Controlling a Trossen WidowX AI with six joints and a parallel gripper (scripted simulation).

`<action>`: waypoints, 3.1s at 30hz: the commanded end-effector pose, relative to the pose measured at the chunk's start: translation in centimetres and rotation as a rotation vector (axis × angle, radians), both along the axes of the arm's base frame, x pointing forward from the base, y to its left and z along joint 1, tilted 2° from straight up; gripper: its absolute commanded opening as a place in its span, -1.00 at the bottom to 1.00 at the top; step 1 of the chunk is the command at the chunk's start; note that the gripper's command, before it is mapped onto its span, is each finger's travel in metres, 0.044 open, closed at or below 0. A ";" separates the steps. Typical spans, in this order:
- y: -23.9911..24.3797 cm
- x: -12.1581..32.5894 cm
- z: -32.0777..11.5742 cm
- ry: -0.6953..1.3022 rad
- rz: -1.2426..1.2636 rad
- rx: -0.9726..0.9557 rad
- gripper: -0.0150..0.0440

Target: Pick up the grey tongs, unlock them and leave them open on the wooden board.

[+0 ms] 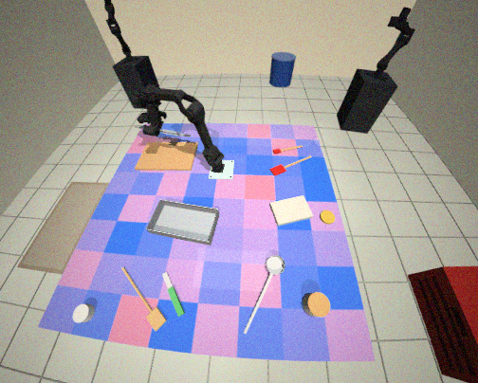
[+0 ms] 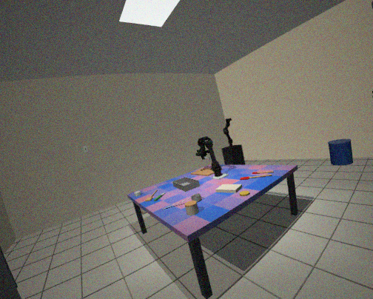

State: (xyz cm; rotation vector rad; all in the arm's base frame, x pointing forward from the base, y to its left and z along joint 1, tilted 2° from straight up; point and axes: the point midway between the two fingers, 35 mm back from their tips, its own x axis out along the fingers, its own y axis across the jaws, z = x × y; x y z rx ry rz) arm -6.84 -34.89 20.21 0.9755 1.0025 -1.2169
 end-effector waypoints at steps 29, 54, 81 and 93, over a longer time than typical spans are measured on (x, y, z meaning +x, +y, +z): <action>1.1 -0.8 3.7 -0.098 -0.057 -0.637 -1.00; 4.0 -0.1 5.5 -0.092 0.007 -0.976 -1.00; 4.0 -0.1 5.5 -0.092 0.007 -0.976 -1.00; 3.1 -0.4 5.1 -0.099 -0.015 -0.894 -1.00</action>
